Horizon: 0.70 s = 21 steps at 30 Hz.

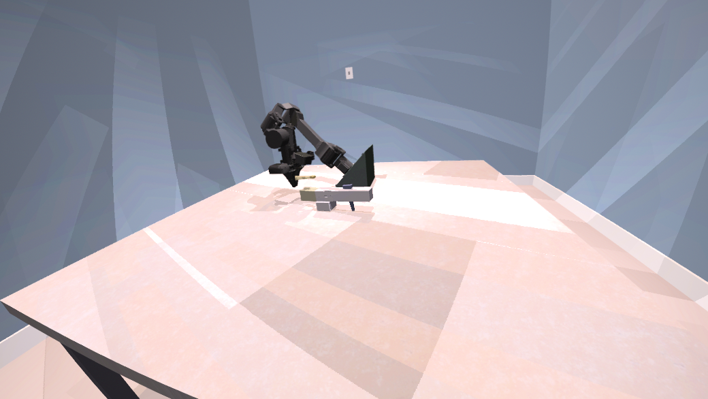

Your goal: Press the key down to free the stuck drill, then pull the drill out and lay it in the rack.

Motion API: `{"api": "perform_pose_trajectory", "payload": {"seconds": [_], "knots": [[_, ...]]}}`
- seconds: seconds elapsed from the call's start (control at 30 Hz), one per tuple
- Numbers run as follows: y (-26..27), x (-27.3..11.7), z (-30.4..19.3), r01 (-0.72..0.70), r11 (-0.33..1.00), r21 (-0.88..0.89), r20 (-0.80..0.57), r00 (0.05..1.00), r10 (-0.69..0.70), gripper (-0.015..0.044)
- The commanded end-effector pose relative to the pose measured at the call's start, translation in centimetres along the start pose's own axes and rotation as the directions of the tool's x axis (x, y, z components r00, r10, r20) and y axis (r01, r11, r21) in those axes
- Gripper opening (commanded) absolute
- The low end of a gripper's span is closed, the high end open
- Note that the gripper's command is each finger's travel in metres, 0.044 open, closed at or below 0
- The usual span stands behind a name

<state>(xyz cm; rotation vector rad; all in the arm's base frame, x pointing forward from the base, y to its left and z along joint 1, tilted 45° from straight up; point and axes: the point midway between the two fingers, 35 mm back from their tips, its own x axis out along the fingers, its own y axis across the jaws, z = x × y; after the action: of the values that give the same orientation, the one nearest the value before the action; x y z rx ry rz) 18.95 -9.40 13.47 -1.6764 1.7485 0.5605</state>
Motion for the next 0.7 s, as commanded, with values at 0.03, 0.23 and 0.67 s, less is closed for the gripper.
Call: {"api": "perform_pose_trajectory", "payload": {"seconds": [0.03, 0.23, 0.67], "knots": [[0.9, -0.1, -0.2, 0.000, 1.000, 0.002, 0.002, 1.000, 0.000, 0.0000], [1.9, -0.1, -0.4, -0.001, 1.000, 0.002, 0.002, 1.000, 0.001, 0.0000], [2.7, 1.0, -0.5, -0.001, 1.000, 0.002, 0.001, 1.000, 0.001, 0.0000]]}}
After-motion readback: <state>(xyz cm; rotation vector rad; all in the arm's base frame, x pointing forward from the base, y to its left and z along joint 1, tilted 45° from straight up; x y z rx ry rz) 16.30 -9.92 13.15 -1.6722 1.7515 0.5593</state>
